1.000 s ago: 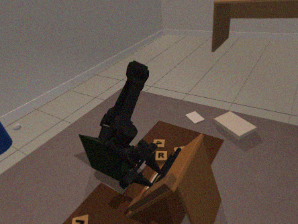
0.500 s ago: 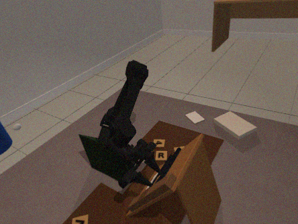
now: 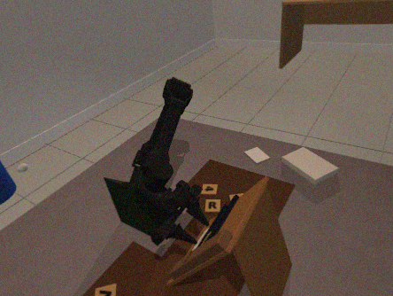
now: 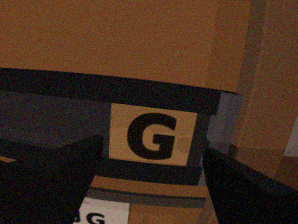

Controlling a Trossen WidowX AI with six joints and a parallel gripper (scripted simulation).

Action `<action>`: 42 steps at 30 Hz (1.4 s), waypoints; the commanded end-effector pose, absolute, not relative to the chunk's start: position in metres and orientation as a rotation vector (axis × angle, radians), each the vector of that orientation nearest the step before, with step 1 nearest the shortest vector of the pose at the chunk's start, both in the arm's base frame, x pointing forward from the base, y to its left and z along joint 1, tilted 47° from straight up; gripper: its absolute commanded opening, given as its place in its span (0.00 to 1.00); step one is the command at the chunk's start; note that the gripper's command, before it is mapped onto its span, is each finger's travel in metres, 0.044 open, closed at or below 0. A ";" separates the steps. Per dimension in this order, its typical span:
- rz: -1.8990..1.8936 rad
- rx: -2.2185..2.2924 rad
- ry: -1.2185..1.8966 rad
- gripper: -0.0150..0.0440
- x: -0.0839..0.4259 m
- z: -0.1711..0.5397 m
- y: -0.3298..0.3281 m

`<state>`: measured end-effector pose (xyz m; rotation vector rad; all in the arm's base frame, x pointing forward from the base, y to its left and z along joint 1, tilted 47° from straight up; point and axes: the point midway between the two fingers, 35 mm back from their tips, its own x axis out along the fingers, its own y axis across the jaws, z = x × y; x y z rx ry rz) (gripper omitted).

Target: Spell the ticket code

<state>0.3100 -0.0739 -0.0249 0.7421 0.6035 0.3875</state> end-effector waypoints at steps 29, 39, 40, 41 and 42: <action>0.390 0.739 0.601 0.75 0.293 -0.019 -0.085; 0.390 0.739 0.602 0.75 0.291 -0.017 -0.087; 0.390 0.739 0.602 0.75 0.291 -0.016 -0.087; 0.390 0.739 0.602 0.75 0.291 -0.016 -0.088; 0.390 0.739 0.602 0.75 0.291 -0.016 -0.088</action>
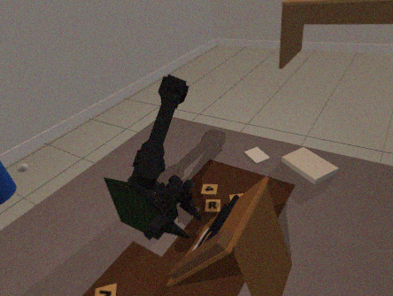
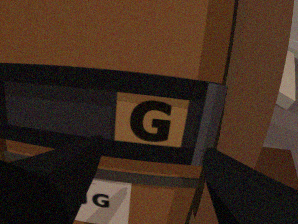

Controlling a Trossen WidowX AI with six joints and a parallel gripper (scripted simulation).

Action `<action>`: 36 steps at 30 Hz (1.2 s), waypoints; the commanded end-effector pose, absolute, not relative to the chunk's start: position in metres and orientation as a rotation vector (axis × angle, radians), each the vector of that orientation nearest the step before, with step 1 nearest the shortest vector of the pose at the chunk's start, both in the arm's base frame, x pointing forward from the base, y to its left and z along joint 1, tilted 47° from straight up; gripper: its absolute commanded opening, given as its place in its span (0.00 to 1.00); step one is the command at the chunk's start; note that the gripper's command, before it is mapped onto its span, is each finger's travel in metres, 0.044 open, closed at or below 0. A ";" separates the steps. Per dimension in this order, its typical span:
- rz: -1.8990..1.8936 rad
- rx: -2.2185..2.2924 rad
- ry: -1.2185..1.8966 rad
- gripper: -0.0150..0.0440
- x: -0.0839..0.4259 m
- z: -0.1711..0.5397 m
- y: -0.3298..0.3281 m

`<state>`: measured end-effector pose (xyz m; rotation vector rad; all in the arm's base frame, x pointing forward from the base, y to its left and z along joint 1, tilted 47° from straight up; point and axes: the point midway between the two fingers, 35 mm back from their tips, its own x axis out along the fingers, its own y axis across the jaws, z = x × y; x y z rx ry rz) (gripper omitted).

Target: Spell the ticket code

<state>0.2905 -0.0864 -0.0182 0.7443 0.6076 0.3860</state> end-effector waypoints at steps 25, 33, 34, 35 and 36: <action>0.388 0.741 0.632 0.25 0.294 -0.019 -0.088; 0.479 0.668 0.961 0.25 0.319 -0.020 -0.086; 0.495 0.656 0.997 0.25 0.320 -0.018 -0.083; 0.513 0.647 1.032 0.25 0.320 -0.014 -0.081; 0.537 0.635 1.075 0.25 0.320 -0.010 -0.078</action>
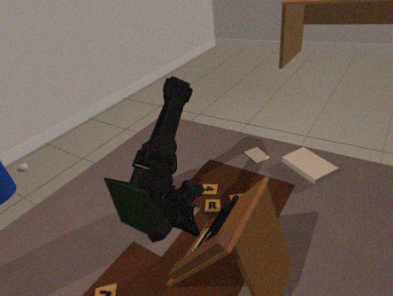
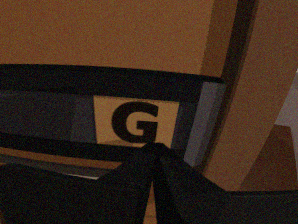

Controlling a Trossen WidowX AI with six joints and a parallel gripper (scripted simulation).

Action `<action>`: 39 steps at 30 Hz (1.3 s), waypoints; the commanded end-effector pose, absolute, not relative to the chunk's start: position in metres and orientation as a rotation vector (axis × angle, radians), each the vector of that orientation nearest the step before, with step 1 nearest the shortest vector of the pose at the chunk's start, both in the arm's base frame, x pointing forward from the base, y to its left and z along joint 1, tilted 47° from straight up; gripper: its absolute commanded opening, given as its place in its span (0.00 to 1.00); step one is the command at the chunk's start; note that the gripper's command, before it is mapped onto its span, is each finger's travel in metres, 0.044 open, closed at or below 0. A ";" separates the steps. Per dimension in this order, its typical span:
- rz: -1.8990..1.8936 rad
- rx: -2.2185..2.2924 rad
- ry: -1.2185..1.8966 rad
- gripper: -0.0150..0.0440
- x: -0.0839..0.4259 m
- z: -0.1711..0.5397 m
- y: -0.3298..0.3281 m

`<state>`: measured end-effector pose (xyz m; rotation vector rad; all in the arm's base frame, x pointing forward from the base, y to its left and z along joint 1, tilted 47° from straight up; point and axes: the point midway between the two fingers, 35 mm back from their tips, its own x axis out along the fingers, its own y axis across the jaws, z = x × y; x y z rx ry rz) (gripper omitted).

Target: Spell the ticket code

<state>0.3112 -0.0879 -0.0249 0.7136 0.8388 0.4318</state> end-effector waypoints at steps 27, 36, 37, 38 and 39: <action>0.657 0.593 1.250 0.25 0.319 0.017 -0.063; 0.658 0.593 1.250 0.25 0.324 0.014 -0.061; 0.658 0.593 1.250 0.25 0.325 0.014 -0.060; 0.658 0.593 1.249 0.25 0.325 0.014 -0.060; 0.658 0.593 1.249 0.25 0.326 0.014 -0.060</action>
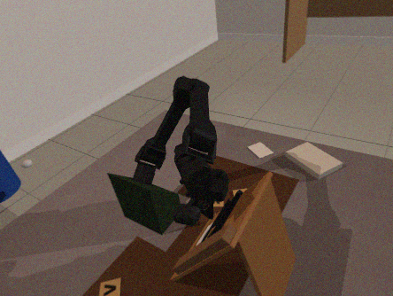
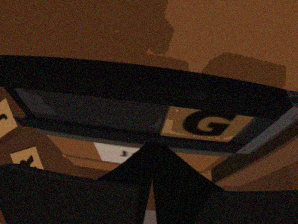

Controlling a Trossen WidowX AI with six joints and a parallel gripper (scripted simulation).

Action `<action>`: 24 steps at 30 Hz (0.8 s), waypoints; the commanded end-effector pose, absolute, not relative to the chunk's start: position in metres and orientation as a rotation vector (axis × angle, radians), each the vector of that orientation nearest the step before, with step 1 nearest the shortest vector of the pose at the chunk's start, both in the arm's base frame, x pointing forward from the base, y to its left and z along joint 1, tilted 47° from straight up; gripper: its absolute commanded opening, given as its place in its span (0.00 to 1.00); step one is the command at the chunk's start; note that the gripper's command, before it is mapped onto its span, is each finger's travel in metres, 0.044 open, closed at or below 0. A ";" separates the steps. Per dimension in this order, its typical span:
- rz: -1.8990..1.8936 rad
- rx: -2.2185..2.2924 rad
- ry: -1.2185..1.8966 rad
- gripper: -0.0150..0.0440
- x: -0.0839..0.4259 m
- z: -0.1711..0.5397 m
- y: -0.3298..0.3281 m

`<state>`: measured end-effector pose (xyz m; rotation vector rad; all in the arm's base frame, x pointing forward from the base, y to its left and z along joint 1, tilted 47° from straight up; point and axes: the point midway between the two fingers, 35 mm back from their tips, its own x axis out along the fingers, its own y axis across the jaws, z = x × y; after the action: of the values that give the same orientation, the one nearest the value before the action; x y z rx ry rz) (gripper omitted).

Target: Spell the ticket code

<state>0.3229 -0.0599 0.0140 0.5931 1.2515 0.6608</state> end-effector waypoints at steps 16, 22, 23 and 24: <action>0.658 0.593 1.249 0.25 0.332 0.012 -0.055; 0.658 0.593 1.249 0.25 0.334 0.011 -0.053; 0.658 0.593 1.249 0.25 0.334 0.011 -0.052; 0.658 0.593 1.249 0.25 0.335 0.011 -0.052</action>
<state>0.3324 -0.0530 0.0112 0.5885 1.2527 0.6590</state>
